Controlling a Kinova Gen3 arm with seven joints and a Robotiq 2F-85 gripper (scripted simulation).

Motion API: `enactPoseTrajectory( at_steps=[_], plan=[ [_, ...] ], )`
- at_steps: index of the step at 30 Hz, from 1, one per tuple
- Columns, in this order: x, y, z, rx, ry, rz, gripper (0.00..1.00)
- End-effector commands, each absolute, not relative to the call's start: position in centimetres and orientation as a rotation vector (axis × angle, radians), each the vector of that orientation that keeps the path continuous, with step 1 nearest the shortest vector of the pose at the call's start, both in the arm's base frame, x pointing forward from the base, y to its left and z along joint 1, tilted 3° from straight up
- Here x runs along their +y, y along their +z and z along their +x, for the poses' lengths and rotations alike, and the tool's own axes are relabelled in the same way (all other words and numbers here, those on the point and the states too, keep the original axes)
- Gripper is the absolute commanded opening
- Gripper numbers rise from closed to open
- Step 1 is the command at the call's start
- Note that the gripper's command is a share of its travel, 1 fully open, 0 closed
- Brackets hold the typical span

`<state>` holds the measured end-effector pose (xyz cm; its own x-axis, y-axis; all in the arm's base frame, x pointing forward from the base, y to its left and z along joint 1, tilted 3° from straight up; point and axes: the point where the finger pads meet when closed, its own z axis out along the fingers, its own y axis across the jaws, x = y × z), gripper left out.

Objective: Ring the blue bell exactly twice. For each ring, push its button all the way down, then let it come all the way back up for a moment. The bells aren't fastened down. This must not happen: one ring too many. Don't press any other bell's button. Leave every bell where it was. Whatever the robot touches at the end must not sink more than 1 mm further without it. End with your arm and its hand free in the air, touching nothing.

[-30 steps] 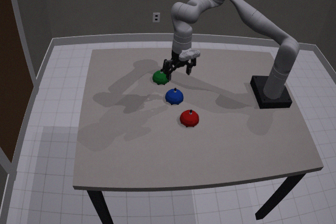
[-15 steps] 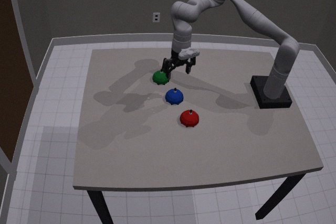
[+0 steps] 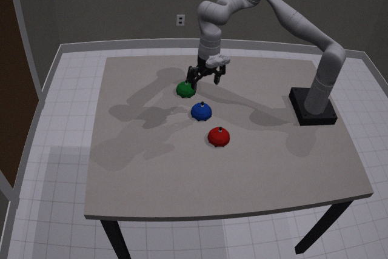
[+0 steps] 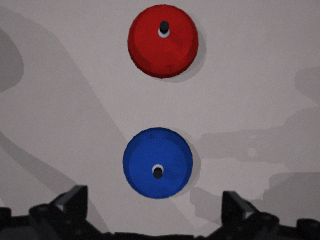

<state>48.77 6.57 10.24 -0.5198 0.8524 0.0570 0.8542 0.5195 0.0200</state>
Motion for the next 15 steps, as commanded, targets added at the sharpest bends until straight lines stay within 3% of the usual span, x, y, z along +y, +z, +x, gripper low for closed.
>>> enactPoseTrajectory(
  at_steps=[1, 2, 15],
  plan=[
    [6.51, 10.32, 48.81, -2.704, -0.072, -1.521, 1.0],
    [6.51, 10.32, 48.81, -2.704, -0.072, -1.521, 0.0],
    [6.51, 10.32, 48.81, -2.704, -0.072, -1.521, 0.0]
  ],
)
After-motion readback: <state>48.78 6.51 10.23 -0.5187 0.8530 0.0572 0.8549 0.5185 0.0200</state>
